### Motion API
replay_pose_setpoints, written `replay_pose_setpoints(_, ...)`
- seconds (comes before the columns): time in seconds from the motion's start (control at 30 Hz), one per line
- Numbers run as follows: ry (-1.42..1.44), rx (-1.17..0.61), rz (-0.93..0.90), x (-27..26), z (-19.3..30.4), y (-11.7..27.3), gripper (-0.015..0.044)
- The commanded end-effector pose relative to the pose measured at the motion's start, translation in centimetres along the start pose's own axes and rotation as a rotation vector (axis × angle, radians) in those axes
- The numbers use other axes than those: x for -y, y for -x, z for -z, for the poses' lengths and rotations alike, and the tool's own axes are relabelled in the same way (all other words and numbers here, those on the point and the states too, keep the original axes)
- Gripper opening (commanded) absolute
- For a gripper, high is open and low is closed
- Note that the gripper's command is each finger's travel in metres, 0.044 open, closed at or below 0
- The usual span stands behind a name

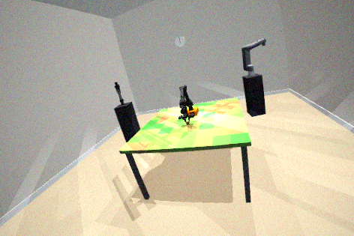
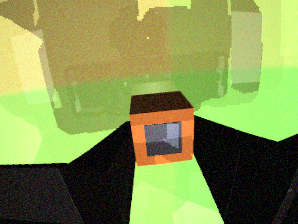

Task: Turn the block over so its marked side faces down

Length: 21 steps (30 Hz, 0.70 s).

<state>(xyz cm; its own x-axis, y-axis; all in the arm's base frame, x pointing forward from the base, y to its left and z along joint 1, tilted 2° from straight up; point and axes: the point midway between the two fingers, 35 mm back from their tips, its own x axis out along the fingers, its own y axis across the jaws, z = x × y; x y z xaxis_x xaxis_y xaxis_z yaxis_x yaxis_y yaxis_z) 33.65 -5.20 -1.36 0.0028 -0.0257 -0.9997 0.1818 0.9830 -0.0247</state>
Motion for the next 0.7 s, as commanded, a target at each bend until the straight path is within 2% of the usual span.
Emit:
replay_pose_setpoints(0.0, -0.002, -0.002, -0.002, 0.0, 0.0, -0.1, 0.0058)
replay_pose_setpoints(0.17, -0.002, -0.002, -0.002, 0.0, 0.0, -0.1, 0.0025)
replay_pose_setpoints(0.2, -0.002, -0.002, -0.002, 0.0, 0.0, 0.0, 0.0000)
replay_pose_setpoints(0.37, -0.002, -0.001, -0.002, 0.0, 0.0, 2.8, 0.0000)
replay_pose_setpoints(0.67, -0.001, 0.055, -0.002, 0.0, -0.1, 2.6, 0.0000)
